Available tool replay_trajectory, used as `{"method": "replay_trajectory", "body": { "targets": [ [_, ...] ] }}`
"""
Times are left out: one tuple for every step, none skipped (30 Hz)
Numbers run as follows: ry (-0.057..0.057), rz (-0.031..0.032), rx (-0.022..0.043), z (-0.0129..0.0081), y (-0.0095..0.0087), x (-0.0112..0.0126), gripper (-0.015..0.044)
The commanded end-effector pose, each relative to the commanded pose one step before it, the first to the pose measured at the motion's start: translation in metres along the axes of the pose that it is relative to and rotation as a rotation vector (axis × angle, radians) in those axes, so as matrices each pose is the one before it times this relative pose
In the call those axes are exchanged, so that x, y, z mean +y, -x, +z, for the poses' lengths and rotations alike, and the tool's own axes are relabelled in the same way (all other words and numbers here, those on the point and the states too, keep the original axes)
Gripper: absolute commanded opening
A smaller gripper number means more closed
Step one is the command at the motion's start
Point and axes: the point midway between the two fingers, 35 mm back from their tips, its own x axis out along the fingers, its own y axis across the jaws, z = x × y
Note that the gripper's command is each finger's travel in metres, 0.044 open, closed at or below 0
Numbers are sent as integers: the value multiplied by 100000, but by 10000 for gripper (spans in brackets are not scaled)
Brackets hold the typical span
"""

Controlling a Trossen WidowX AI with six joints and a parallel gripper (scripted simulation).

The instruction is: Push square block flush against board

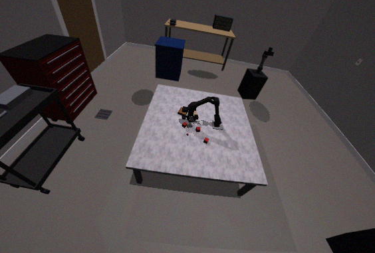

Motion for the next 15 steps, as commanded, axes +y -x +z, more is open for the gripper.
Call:
{"method": "replay_trajectory", "body": {
  "targets": [
    [-469,291,388,687,-79,50,0],
    [0,-1,-14,164,0,-6,0],
    [0,-1,-14,164,0,-5,0],
    [0,-1,-14,164,0,-4,0],
    [0,-1,-14,164,0,-3,0],
    [0,-1,-14,164,0,-2,0],
    [0,0,-14,164,0,-2,0],
    [0,0,-14,164,0,-1,0],
    [0,0,-14,164,0,0,0],
    [0,0,-14,164,0,1,0],
    [0,0,-14,164,0,2,0],
    [0,0,-14,164,0,2,0],
    [0,0,-14,164,0,3,0],
    [0,0,-14,164,0,4,0],
    [0,0,-14,164,0,5,0]
  ]
}}
